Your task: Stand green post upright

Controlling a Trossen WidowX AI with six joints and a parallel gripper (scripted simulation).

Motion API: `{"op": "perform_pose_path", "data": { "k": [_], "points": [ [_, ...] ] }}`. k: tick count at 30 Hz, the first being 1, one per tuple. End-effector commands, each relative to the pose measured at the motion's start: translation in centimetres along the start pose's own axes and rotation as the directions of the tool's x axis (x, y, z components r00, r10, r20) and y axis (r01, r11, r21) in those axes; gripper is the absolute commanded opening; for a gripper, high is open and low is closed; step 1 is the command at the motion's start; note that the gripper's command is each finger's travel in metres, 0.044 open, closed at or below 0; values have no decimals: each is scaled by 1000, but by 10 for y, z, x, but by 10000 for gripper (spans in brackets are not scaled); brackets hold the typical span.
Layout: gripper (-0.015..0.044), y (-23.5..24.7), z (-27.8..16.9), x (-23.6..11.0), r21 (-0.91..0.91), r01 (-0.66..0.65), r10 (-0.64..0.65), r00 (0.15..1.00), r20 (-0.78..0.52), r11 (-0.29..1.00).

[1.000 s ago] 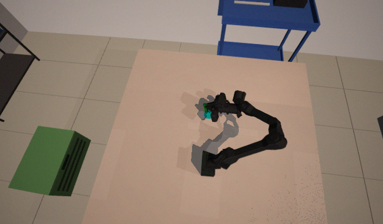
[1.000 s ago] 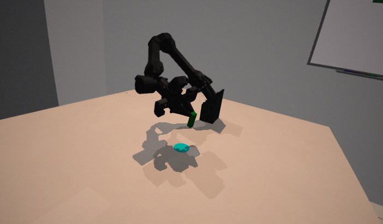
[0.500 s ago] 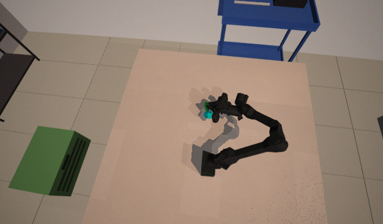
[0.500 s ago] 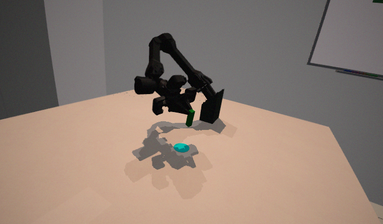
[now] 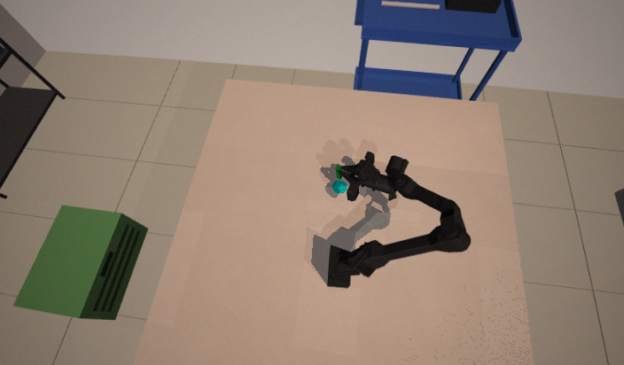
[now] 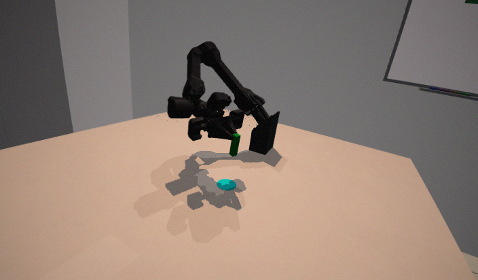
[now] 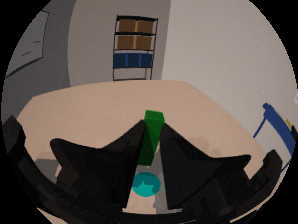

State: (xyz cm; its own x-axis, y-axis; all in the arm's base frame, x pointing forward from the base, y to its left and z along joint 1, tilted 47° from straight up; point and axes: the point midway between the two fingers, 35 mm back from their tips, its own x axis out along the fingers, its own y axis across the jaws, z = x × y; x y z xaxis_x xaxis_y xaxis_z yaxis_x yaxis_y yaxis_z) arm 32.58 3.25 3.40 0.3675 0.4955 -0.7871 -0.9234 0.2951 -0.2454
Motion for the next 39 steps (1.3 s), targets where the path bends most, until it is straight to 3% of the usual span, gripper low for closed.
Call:
{"op": "perform_pose_path", "data": {
  "k": [1, 30, 39],
  "points": [
    [23, 0, 2, -4, -24, 20, -20, 999, 31, 1000],
    [23, -1, 4, -11, -67, 65, -59, 994, 93, 996],
    [23, -7, -33, -4, -69, 61, -55, 995, 87, 996]
  ]
}}
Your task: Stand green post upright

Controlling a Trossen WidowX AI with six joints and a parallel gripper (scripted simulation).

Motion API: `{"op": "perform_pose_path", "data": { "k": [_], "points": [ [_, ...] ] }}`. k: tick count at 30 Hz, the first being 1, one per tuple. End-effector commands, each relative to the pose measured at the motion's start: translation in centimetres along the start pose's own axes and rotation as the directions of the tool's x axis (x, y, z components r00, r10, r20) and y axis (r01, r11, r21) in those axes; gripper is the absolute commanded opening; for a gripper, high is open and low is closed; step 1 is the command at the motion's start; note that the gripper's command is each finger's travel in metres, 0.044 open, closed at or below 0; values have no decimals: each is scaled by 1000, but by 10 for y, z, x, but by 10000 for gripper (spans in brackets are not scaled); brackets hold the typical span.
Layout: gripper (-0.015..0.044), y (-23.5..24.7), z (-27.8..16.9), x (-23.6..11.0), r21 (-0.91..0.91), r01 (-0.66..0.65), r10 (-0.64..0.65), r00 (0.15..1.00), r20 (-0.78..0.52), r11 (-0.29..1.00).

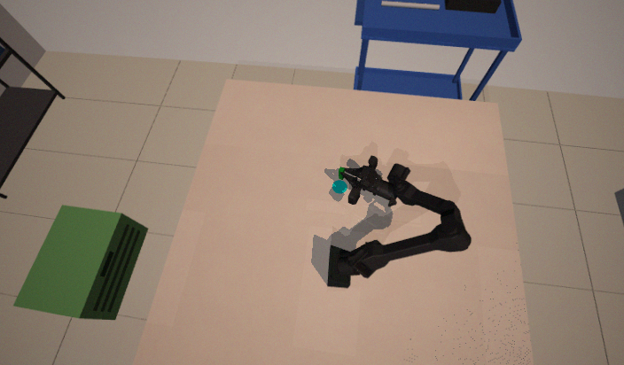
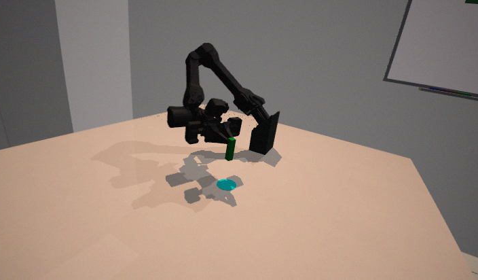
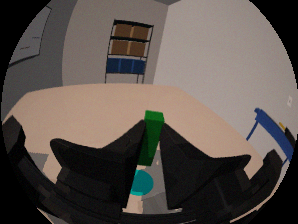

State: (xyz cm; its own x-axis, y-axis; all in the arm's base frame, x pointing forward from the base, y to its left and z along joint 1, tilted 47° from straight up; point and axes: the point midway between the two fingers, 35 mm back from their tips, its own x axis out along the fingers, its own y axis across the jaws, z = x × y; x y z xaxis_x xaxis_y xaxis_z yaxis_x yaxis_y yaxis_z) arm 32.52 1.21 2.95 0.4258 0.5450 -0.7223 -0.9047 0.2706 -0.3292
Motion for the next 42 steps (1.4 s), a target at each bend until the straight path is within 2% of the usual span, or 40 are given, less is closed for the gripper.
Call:
{"op": "perform_pose_path", "data": {
  "k": [1, 11, 20, 32, 42],
  "points": [
    [23, -2, -18, 2, -3, 0, 0, 1000, 3, 1000],
    [23, 2, -63, 6, -2, 2, -2, 1000, 5, 1000],
    [23, 1, -82, 10, 7, -3, 3, 1000, -3, 1000],
    [23, 1, -83, 10, 8, -3, 3, 1000, -3, 1000],
    [285, 1, -83, 10, 8, -3, 3, 1000, -3, 1000]
  ]
}}
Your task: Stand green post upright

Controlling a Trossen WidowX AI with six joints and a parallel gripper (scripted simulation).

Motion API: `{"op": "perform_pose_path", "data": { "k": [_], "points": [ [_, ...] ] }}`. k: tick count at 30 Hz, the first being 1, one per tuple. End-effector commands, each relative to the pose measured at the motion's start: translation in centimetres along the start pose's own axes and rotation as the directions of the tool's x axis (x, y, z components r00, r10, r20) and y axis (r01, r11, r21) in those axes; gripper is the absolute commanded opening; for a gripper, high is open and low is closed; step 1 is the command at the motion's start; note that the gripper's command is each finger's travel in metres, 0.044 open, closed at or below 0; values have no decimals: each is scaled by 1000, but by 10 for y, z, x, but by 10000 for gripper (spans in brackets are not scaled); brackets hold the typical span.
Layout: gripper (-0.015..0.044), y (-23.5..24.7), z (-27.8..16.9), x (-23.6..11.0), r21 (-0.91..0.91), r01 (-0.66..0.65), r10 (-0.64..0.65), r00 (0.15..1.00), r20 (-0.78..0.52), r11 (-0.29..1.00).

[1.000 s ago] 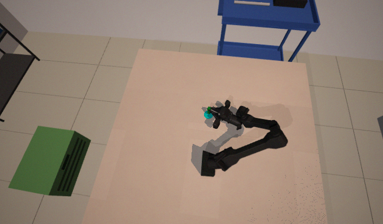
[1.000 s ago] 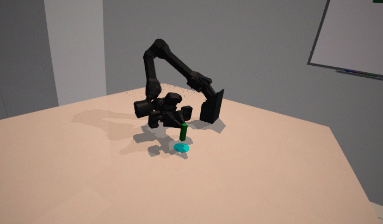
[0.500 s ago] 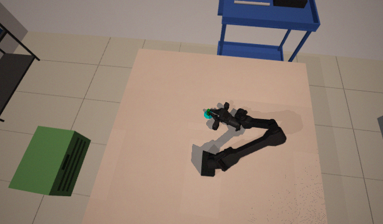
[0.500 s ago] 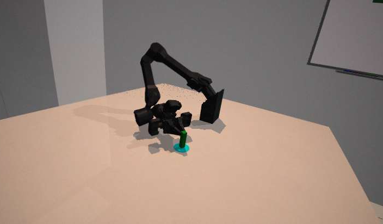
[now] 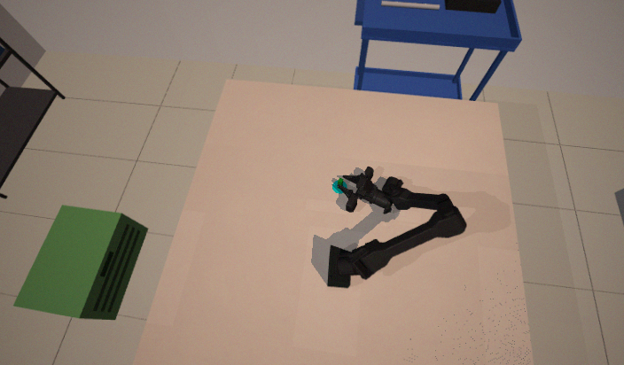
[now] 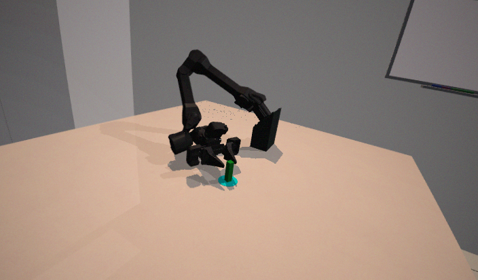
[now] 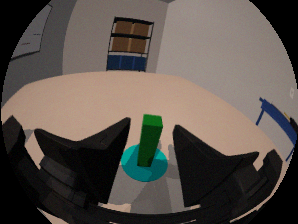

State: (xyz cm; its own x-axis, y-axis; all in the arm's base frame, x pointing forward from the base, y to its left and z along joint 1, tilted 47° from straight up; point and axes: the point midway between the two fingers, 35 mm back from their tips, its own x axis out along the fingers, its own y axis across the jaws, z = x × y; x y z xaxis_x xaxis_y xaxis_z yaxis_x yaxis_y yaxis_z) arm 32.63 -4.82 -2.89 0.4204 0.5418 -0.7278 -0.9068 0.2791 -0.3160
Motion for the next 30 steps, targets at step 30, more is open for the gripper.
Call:
{"op": "perform_pose_path", "data": {
  "k": [30],
  "points": [
    [400, 16, 82, 24, 275, -182, 288, 862, -418, 944]
  ]
}}
